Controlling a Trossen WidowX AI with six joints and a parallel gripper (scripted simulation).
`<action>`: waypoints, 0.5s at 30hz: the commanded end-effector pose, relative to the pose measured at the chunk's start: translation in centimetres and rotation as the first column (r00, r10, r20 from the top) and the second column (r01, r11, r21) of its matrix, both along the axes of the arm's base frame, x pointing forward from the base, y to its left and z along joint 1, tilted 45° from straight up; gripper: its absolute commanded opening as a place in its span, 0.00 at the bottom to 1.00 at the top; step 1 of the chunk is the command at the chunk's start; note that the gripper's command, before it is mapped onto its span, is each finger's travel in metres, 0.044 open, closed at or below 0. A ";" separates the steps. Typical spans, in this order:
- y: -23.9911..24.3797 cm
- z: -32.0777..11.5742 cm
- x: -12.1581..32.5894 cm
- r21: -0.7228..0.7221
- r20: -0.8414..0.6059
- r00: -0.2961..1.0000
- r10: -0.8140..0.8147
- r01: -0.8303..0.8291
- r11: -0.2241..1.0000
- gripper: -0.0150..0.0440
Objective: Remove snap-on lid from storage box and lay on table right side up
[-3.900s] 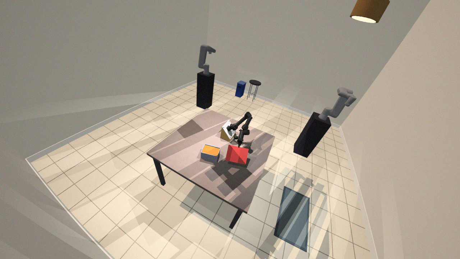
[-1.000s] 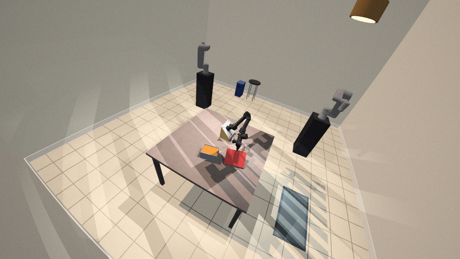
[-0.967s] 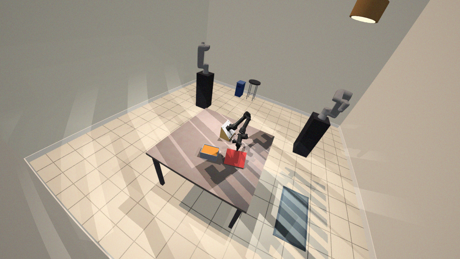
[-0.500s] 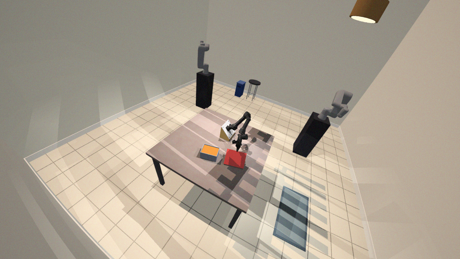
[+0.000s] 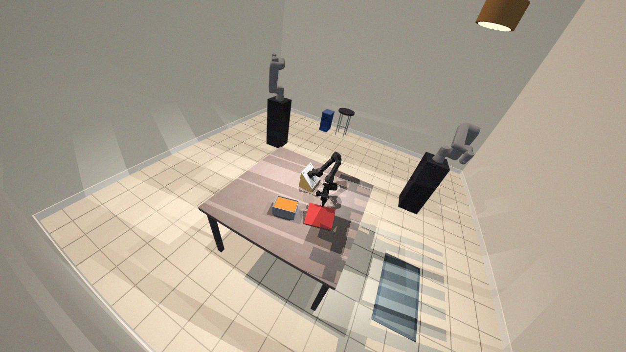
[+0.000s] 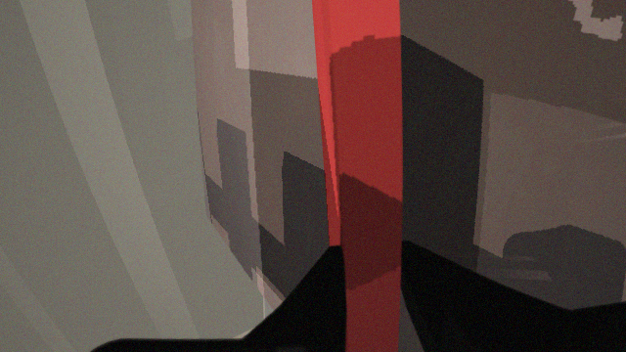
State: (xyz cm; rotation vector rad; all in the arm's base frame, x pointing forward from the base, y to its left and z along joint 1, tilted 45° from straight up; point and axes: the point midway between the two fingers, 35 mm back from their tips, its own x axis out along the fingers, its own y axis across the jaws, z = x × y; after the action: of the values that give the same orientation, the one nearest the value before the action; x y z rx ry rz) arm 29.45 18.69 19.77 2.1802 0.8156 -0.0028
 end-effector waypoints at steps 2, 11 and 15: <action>0.8 -1.7 -0.3 -0.016 -0.041 0.999 0.024 -0.025 1.000 0.25; 1.4 -2.3 -0.3 -0.016 -0.041 0.999 0.024 -0.025 1.000 0.25; 1.6 -2.5 -0.3 -0.016 -0.041 0.999 0.024 -0.025 1.000 0.25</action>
State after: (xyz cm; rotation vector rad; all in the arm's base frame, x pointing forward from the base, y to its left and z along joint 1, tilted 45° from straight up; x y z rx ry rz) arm 29.51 19.58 19.01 2.1820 0.8164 0.0006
